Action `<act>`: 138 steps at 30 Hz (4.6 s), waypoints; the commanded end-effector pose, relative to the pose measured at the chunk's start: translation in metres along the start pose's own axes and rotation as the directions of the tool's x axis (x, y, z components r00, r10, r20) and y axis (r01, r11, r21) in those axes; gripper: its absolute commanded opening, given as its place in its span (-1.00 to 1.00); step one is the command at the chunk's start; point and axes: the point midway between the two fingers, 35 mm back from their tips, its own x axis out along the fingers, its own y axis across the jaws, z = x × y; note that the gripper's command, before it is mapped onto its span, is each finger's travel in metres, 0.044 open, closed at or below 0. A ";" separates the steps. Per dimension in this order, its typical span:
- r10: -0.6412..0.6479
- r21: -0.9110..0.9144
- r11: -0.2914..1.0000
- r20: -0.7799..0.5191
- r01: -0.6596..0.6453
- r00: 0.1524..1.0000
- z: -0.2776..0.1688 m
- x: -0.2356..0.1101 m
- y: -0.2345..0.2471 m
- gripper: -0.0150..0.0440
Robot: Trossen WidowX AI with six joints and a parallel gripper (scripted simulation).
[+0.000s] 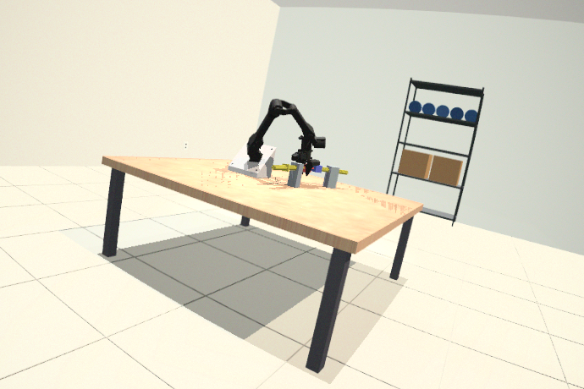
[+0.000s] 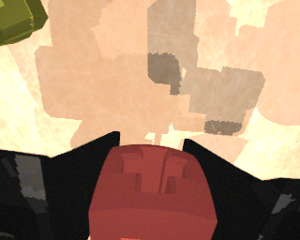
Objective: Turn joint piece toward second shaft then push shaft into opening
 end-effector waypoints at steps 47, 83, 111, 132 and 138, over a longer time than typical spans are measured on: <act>0.001 -0.003 1.000 0.002 -0.001 1.000 0.000 0.000 0.000 0.12; -0.013 -0.180 0.983 0.076 0.027 0.997 -0.001 -0.004 0.009 -0.49; -0.002 -0.371 0.927 0.156 0.060 0.988 -0.004 -0.007 0.018 -0.49; -0.002 -0.371 0.927 0.156 0.060 0.988 -0.004 -0.007 0.018 0.81; -0.002 -0.371 0.927 0.156 0.060 0.988 -0.004 -0.007 0.018 1.00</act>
